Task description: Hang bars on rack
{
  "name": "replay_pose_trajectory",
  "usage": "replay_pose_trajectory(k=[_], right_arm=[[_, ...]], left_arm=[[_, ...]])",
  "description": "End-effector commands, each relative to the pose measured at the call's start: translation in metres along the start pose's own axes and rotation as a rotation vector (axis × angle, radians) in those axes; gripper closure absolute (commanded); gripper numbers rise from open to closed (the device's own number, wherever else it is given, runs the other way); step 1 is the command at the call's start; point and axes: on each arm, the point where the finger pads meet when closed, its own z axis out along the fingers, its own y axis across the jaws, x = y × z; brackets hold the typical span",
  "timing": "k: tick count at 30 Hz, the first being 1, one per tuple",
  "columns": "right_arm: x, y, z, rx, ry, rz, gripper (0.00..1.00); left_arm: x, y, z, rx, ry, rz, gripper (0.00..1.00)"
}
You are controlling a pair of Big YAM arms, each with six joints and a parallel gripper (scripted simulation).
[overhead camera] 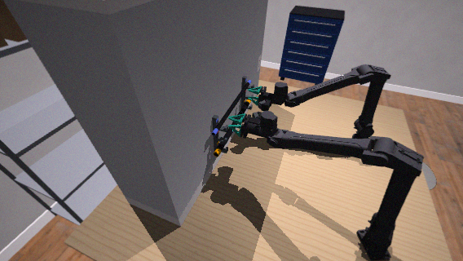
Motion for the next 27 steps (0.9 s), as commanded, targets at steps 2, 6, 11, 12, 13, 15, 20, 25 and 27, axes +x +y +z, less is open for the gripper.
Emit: replay_pose_trajectory(k=[2, 6, 11, 12, 13, 15, 20, 25, 27], right_arm=[[-0.005, -0.045, -0.011, 0.077, -0.007, 0.016, 0.46], [-0.006, -0.049, -0.016, 0.083, -0.008, 0.017, 0.46], [-0.006, -0.054, -0.022, 0.089, -0.009, 0.018, 0.46], [-0.007, -0.054, -0.023, 0.091, -0.009, 0.018, 0.46], [-0.007, -0.055, -0.024, 0.092, -0.010, 0.018, 0.46], [-0.007, -0.057, -0.027, 0.094, -0.010, 0.019, 0.46], [-0.007, -0.058, -0.030, 0.097, -0.011, 0.019, 0.46], [-0.007, -0.059, -0.036, 0.098, -0.011, 0.020, 0.46], [-0.008, -0.059, -0.038, 0.098, -0.011, 0.020, 0.46]], left_arm=[[-0.009, 0.039, -0.014, -0.073, -0.012, -0.011, 0.46], [-0.010, 0.039, -0.019, -0.073, -0.015, -0.010, 0.46], [-0.012, 0.038, -0.025, -0.072, -0.017, -0.009, 0.46], [-0.012, 0.038, -0.026, -0.071, -0.017, -0.008, 0.46], [-0.012, 0.037, -0.028, -0.071, -0.018, -0.008, 0.46], [-0.013, 0.037, -0.030, -0.071, -0.019, -0.007, 0.46], [-0.014, 0.037, -0.034, -0.070, -0.020, -0.007, 0.46], [-0.014, 0.037, -0.040, -0.070, -0.020, -0.007, 0.46], [-0.014, 0.036, -0.043, -0.070, -0.021, -0.007, 0.46]])
